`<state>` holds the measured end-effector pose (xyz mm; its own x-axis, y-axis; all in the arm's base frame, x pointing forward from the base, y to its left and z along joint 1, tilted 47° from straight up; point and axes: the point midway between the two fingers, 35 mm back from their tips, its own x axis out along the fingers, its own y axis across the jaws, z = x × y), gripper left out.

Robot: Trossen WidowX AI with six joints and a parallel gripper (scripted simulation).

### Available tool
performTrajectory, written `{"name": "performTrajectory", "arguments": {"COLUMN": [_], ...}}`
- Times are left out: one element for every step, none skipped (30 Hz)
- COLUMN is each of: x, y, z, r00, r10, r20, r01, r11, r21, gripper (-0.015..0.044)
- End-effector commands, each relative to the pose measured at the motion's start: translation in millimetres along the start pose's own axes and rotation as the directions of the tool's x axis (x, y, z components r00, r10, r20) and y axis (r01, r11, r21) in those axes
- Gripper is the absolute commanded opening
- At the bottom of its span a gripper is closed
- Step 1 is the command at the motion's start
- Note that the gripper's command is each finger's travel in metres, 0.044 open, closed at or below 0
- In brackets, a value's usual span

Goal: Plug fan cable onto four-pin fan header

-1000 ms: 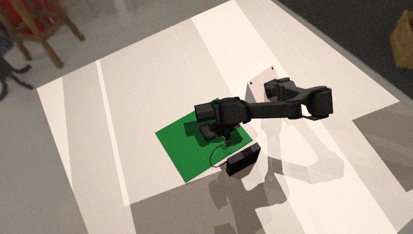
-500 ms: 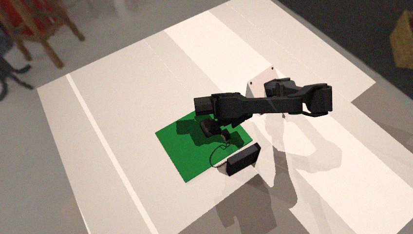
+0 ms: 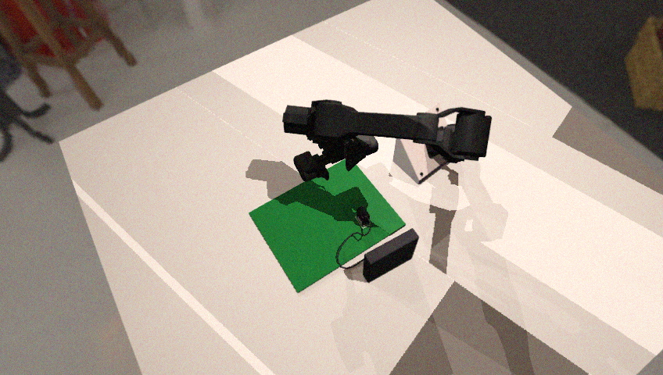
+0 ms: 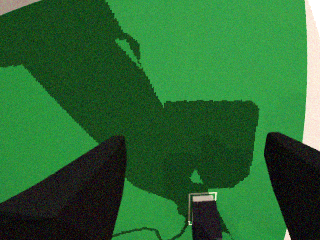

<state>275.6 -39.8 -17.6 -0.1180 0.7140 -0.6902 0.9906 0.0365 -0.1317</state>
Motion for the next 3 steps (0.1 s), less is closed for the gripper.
{"name": "performTrajectory", "arguments": {"x": [0.9,0.9,0.9], "y": [0.1,0.1,0.1], "z": [21.8,21.8,21.8], "r00": [1.0,1.0,1.0], "r10": [-0.003,-0.003,-0.003], "r20": [0.002,0.002,0.002], "r01": [0.003,0.003,0.003], "r11": [1.0,1.0,1.0], "r21": [-0.012,-0.012,-0.012], "gripper": [0.026,0.026,0.026]}}
